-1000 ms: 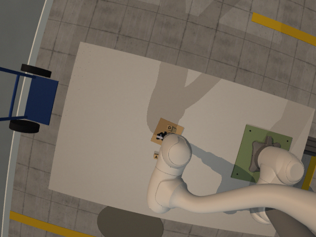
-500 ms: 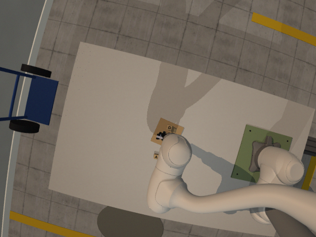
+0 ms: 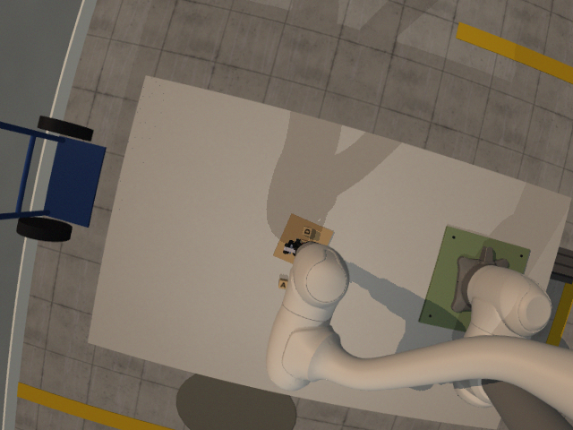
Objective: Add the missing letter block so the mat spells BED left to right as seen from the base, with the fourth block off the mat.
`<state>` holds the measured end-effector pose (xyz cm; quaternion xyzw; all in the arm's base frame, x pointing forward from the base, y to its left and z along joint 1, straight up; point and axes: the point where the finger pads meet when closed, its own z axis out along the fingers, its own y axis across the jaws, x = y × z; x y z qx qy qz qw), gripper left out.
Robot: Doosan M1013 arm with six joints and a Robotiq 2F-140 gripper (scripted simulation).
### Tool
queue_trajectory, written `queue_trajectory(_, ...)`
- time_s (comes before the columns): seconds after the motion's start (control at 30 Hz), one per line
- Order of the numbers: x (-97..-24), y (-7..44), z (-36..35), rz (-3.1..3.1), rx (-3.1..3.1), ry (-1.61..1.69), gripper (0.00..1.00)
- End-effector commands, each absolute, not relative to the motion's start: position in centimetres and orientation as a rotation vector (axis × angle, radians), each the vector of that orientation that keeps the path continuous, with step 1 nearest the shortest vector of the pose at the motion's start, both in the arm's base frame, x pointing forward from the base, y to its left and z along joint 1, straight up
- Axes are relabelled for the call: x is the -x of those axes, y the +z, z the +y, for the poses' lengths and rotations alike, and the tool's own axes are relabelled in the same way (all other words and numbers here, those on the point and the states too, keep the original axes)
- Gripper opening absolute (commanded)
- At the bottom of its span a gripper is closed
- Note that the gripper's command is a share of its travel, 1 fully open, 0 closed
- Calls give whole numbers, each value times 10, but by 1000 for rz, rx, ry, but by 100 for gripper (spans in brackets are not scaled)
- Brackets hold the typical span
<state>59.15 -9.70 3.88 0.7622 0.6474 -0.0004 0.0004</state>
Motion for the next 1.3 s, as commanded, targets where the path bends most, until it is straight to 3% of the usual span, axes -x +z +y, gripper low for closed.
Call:
queue_trajectory(0.0,-591,41,-97,2033,-2394,-1,25)
queue_trajectory(0.47,-592,109,-97,2033,-2394,-1,25)
queue_trajectory(0.77,-591,117,-97,2033,-2394,-1,25)
queue_trajectory(0.8,-591,117,-97,2033,-2394,-1,100)
queue_trajectory(1.27,-591,117,-97,2033,-2394,-1,100)
